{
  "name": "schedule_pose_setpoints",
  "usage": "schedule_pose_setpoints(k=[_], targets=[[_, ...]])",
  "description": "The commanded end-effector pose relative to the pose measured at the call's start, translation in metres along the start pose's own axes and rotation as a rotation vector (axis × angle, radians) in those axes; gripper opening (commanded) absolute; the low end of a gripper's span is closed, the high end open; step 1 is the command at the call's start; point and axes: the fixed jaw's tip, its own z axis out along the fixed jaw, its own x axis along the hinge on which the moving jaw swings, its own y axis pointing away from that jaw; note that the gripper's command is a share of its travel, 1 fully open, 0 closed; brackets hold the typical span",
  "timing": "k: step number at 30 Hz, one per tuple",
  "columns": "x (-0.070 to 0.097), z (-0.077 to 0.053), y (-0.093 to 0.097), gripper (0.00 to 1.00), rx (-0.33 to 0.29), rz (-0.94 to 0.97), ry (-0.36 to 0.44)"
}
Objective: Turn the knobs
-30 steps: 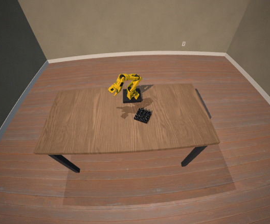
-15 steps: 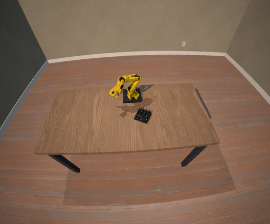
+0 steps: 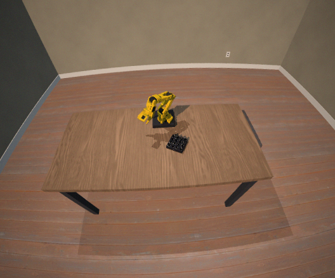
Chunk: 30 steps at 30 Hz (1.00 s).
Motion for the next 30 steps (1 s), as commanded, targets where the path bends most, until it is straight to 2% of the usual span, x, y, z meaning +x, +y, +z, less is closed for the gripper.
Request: schedule_pose_setpoints(k=[1,11,13,14,23,28,30], targets=[[-0.005,0.001,0.02,0.4,-0.052,-0.065,-0.018],[-0.012,-0.01,0.086,0.4,-0.218,-0.31,-0.073],[-0.012,-0.01,0.086,0.4,-0.218,-0.31,-0.073],[-0.011,-0.012,0.092,0.4,-0.236,-0.336,-0.078],[0.006,-0.03,0.146,0.4,-0.386,-0.557,-0.106],[0.019,-0.04,0.166,0.4,-0.447,-0.648,-0.113],[0.019,-0.04,0.166,0.4,-0.447,-0.648,-0.113]])
